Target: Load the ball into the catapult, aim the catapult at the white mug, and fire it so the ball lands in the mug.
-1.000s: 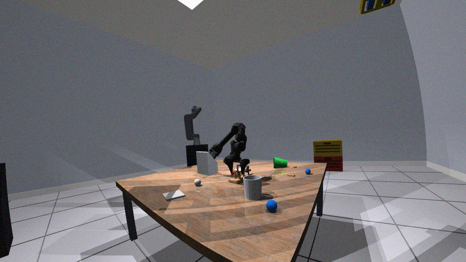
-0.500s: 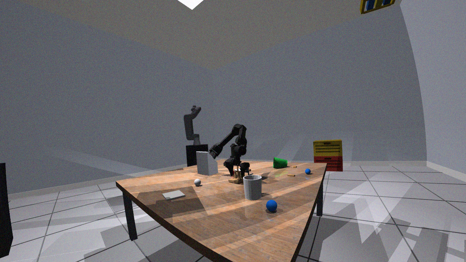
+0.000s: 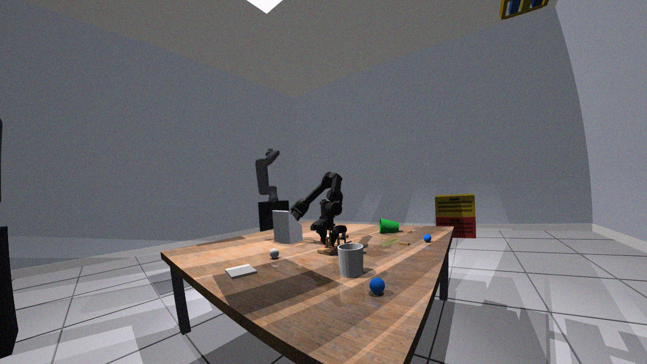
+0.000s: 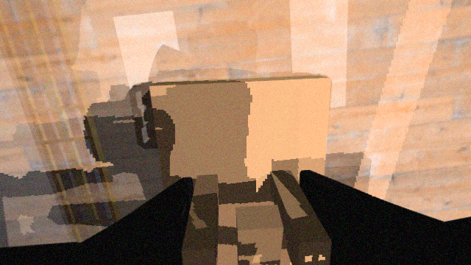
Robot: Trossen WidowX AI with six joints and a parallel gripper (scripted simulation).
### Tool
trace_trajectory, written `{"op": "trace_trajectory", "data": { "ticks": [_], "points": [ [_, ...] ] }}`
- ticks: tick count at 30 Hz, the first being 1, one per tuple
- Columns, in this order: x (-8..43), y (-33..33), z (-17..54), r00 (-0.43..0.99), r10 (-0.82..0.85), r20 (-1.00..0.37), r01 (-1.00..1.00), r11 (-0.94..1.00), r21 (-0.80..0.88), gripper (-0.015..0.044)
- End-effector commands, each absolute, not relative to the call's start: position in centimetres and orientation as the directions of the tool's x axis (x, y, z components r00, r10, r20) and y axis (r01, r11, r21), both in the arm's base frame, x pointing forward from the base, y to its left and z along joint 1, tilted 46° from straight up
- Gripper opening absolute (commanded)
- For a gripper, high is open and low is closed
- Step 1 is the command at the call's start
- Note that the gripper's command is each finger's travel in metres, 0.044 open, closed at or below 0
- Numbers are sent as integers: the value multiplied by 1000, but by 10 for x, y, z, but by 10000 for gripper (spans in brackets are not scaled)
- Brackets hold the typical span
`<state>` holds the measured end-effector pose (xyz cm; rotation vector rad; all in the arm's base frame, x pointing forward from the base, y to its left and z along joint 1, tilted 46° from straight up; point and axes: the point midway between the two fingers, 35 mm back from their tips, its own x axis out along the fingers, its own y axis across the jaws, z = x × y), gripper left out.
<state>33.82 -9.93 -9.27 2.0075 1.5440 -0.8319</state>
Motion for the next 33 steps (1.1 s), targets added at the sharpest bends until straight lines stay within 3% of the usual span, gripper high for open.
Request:
{"op": "trace_trajectory", "data": {
  "ticks": [1,5,10,26,33],
  "points": [
    [338,-102,-91,182,681,-710,967,-255,3,85],
    [329,-132,-60,182,679,-711,967,-255,3,0],
    [327,-135,-59,182,679,-711,971,-239,20,0],
    [289,-150,-85,186,679,-711,922,129,364,0],
    [290,-150,-86,186,679,-710,916,141,375,0]
  ]
}}
